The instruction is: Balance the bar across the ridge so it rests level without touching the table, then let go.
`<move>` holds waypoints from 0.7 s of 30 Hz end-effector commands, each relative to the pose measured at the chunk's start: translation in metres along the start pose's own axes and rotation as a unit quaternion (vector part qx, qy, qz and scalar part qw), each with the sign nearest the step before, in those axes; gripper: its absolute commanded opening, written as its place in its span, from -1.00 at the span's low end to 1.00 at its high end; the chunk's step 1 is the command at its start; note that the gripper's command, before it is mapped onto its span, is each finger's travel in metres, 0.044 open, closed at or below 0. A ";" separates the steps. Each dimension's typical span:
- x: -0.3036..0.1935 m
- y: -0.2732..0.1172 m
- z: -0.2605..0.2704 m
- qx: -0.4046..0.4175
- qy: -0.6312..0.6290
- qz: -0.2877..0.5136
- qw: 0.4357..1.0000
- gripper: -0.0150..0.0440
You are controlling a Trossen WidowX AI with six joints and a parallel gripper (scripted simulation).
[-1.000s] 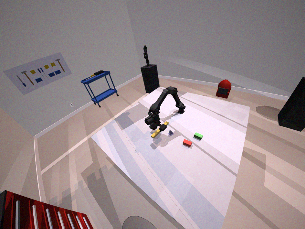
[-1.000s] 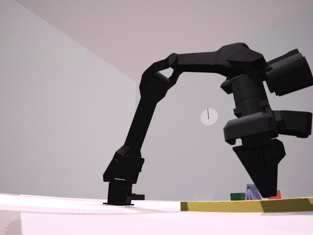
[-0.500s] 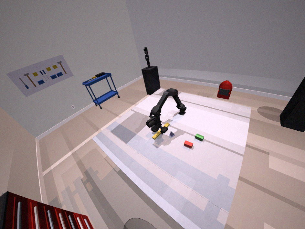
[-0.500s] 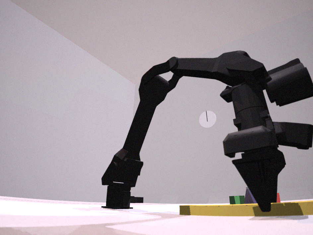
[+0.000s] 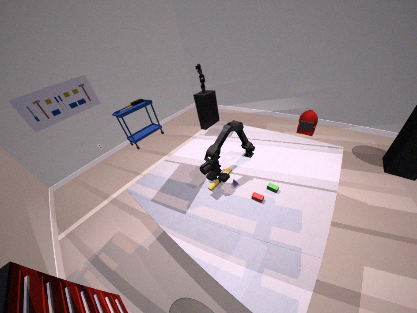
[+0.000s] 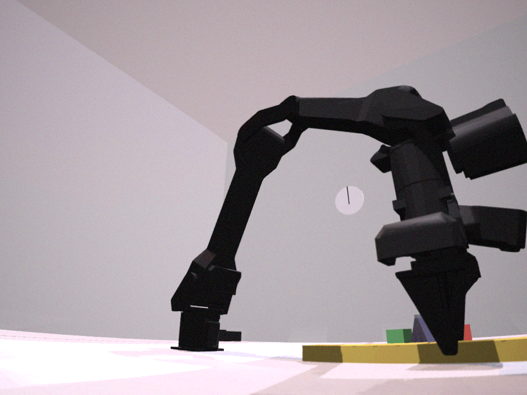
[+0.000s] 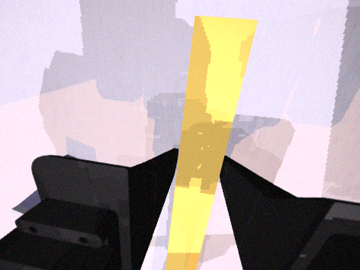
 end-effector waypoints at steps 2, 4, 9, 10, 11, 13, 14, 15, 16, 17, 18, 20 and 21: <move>0.000 0.000 0.000 0.000 0.000 0.000 1.000 -0.14; 0.000 0.000 0.000 0.000 0.000 0.000 1.000 -0.18; 0.001 -0.006 0.000 0.000 0.000 0.000 1.000 -0.49; 0.001 -0.009 0.000 0.000 0.000 0.000 1.000 -0.49; 0.002 -0.012 0.000 0.000 0.000 0.000 1.000 -0.49; 0.002 -0.017 -0.001 0.000 0.000 0.000 1.000 -0.49; 0.003 -0.019 -0.001 0.000 0.000 0.000 1.000 -0.49; 0.003 -0.022 -0.001 0.000 0.000 0.000 1.000 -0.49; 0.003 -0.024 -0.001 0.000 0.000 0.000 1.000 -0.49; 0.003 -0.027 -0.001 0.000 0.000 0.000 1.000 -0.49; 0.003 -0.030 -0.001 0.000 0.000 0.000 1.000 -0.49; 0.004 -0.035 -0.001 -0.001 0.000 0.000 1.000 -0.49; 0.004 -0.037 -0.001 -0.001 0.000 0.000 1.000 -0.49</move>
Point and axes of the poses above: the point midway between the two fingers, 35 mm back from their tips, its own y axis out along the fingers, its own z axis across the jaws, x = y × z, the point moved 5 cm from there along -y, back along the fingers, and after that the axes turned 13 degrees about -y, right-handed, at the moved point
